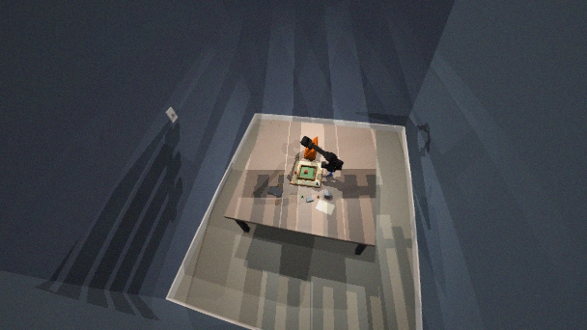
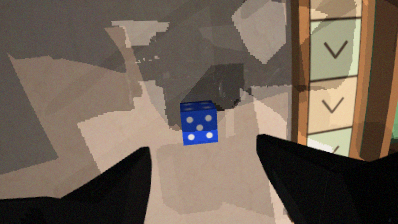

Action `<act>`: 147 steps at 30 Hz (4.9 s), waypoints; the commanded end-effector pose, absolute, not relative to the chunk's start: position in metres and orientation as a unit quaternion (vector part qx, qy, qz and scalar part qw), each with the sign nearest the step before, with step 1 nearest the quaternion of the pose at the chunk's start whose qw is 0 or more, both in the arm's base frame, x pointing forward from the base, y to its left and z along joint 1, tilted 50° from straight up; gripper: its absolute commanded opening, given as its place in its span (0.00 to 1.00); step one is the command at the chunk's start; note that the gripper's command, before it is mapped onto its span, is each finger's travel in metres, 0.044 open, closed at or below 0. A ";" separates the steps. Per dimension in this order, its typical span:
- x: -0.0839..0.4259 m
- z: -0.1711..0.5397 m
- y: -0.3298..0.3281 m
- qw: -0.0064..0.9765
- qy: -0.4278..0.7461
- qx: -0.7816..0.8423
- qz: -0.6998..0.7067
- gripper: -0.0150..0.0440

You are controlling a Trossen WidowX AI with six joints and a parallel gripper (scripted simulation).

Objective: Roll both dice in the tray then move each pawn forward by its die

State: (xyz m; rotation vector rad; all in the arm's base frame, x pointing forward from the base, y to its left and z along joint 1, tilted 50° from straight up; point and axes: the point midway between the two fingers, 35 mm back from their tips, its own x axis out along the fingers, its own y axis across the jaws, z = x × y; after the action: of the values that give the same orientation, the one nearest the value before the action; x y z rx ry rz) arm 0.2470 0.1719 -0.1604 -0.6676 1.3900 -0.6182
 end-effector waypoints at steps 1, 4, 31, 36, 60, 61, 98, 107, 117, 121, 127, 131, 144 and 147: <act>0.245 -0.167 0.164 0.672 0.618 -0.299 -0.279 0.72; 0.246 -0.172 0.158 0.672 0.618 -0.299 -0.279 0.72; 0.248 -0.198 0.128 0.671 0.617 -0.299 -0.280 0.72; 0.248 -0.198 0.128 0.671 0.617 -0.299 -0.280 0.50; 0.251 -0.144 0.197 0.672 0.619 -0.298 -0.276 0.25; 0.250 -0.139 0.202 0.672 0.619 -0.298 -0.276 0.25; 0.274 -0.057 0.155 0.517 0.677 -0.523 -0.028 0.25; 0.266 -0.037 0.126 0.440 0.675 -0.588 0.061 0.25; 0.253 -0.018 0.093 0.346 0.660 -0.648 0.158 0.25; 0.246 -0.011 0.079 0.305 0.650 -0.668 0.196 0.25; 0.235 -0.003 0.062 0.250 0.634 -0.690 0.245 0.25; 0.235 -0.003 0.061 0.248 0.633 -0.691 0.246 0.25; 0.226 -0.012 0.054 0.335 0.624 -0.603 0.368 0.25; 0.225 -0.013 0.053 0.361 0.608 -0.582 0.401 0.25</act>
State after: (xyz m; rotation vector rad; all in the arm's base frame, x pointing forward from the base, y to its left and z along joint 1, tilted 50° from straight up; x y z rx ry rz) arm 0.2269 0.0529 -0.0120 -1.5780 1.6337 0.9537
